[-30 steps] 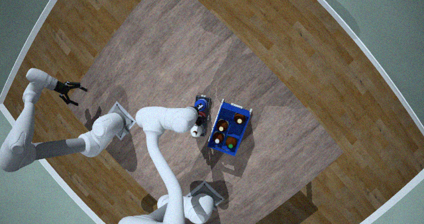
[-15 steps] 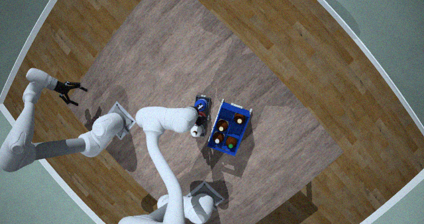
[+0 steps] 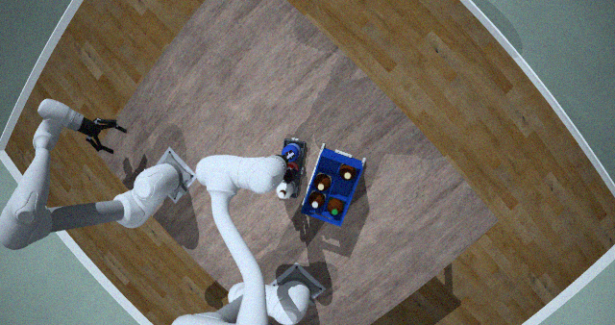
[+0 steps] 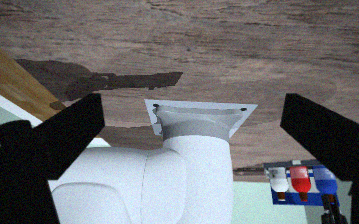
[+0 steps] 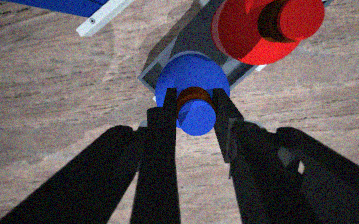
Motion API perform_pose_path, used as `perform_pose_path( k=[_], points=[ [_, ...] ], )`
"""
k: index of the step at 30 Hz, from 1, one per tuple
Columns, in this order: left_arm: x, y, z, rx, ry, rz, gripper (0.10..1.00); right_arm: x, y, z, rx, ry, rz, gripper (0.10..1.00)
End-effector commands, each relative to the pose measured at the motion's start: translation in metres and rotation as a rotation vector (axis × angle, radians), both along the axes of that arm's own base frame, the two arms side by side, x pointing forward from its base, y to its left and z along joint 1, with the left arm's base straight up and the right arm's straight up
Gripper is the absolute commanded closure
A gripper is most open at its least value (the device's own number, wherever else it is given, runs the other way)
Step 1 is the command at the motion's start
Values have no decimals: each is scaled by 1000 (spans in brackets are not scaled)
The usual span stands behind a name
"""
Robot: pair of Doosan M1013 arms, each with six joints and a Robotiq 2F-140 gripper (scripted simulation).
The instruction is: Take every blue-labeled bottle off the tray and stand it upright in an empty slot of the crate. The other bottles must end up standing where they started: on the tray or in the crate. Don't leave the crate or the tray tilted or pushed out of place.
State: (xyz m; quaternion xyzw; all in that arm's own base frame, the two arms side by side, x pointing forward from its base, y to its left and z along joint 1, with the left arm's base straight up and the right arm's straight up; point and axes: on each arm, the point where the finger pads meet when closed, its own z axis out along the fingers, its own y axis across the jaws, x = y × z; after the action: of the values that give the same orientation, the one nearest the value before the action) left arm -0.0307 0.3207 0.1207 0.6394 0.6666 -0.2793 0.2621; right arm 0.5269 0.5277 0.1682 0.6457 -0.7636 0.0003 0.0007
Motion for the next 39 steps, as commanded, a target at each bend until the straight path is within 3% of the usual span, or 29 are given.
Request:
perform_pose_path(
  k=[1, 39],
  points=[
    [0, 0, 0, 1, 0, 0, 98, 0, 0, 4, 1, -1, 0, 999],
    [0, 0, 0, 1, 0, 0, 98, 0, 0, 33, 1, -1, 0, 999]
  ],
)
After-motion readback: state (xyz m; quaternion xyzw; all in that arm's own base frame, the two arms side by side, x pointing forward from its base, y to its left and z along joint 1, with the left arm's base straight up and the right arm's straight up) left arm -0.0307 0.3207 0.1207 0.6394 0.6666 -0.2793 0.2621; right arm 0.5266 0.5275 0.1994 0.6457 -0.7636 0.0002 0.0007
